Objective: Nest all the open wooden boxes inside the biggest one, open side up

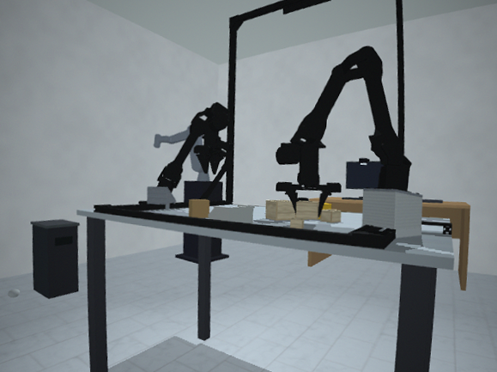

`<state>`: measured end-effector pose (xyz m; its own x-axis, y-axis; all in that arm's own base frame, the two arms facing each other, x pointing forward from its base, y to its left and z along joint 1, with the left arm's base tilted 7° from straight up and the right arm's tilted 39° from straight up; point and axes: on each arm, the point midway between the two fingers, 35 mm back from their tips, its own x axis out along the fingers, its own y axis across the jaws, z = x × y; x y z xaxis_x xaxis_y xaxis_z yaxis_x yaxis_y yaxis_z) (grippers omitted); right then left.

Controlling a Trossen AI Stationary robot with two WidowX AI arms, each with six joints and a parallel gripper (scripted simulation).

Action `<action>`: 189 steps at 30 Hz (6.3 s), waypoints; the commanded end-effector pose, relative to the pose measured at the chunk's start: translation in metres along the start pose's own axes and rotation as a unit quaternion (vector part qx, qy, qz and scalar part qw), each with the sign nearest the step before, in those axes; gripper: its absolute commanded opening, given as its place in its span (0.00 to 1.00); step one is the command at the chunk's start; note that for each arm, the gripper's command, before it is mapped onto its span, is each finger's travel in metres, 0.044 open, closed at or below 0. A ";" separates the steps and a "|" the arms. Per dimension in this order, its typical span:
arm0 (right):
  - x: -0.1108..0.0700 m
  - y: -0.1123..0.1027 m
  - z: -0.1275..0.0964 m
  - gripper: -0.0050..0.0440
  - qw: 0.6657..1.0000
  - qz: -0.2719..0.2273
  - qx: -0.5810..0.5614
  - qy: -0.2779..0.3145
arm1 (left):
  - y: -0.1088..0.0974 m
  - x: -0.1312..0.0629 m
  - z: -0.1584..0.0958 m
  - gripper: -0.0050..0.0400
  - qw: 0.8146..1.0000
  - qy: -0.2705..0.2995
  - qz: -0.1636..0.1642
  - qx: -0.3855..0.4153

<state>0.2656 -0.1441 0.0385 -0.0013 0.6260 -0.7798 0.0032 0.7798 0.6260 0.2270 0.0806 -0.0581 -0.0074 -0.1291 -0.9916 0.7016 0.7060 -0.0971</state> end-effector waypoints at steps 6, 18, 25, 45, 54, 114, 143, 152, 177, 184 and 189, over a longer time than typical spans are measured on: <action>0.000 0.000 0.000 0.92 1.000 0.001 -0.002 -0.001 | -0.001 0.015 0.007 0.11 1.000 -0.003 0.002 -0.001; 0.000 0.000 0.000 0.92 1.000 0.001 -0.002 -0.001 | -0.001 0.013 0.003 0.11 0.999 -0.045 0.004 0.000; 0.000 0.000 0.000 0.92 1.000 0.001 -0.002 -0.001 | -0.001 0.009 0.000 0.11 0.996 -0.085 0.004 0.000; 0.000 0.000 0.000 0.92 1.000 0.001 -0.002 -0.001 | -0.001 0.000 -0.009 0.11 0.984 -0.178 0.002 -0.001; 0.000 0.000 0.000 0.92 1.000 0.001 -0.002 -0.001 | -0.001 -0.005 -0.014 0.11 0.972 -0.235 0.002 0.000; 0.000 0.000 0.000 0.92 1.000 0.001 -0.002 -0.001 | -0.001 -0.018 -0.039 0.38 0.884 -0.467 0.002 0.000; 0.000 0.000 0.000 0.92 1.000 0.001 -0.002 -0.001 | -0.003 -0.019 -0.037 1.00 0.897 -0.442 -0.014 0.005; 0.000 0.000 0.000 0.92 1.000 0.001 -0.002 -0.001 | -0.010 -0.040 -0.041 1.00 0.987 -0.149 -0.063 0.013; 0.000 0.000 0.000 0.92 1.000 0.001 -0.002 -0.001 | -0.002 -0.069 -0.045 1.00 1.000 -0.003 0.002 -0.001; 0.000 0.000 0.000 0.92 1.000 0.001 -0.002 -0.001 | -0.002 -0.069 -0.045 1.00 1.000 -0.003 0.002 -0.001; 0.000 0.000 0.000 0.92 1.000 0.001 -0.002 -0.001 | -0.003 -0.065 -0.046 1.00 1.000 -0.003 0.002 -0.001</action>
<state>0.2657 -0.1442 0.0386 -0.0011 0.6259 -0.7799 0.0022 0.7799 0.6259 0.1944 0.1190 0.0056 0.0013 -0.1348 -0.9909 0.7005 0.7073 -0.0953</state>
